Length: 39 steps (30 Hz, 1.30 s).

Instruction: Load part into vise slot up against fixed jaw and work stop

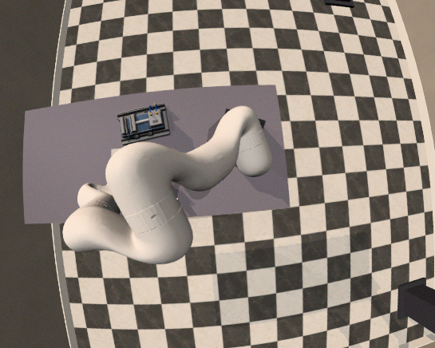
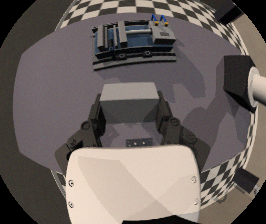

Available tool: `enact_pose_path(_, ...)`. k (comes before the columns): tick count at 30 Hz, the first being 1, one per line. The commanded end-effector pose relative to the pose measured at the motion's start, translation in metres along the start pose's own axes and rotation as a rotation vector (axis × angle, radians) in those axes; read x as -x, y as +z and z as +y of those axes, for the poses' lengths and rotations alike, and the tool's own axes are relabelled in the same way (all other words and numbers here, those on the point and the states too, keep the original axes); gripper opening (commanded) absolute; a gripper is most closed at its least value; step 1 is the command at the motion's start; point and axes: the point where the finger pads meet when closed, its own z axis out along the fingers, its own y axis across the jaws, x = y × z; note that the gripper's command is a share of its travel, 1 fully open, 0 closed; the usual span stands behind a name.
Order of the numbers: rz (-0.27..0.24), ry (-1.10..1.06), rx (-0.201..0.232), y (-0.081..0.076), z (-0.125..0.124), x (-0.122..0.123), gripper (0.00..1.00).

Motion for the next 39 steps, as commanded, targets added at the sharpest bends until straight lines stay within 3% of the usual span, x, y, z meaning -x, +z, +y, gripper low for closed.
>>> enact_pose_path(1,0.000,0.001,-0.001,0.001,-0.001,0.001,0.00)
enact_pose_path(39,0.000,0.001,-0.001,0.027,-0.001,0.027,0.00)
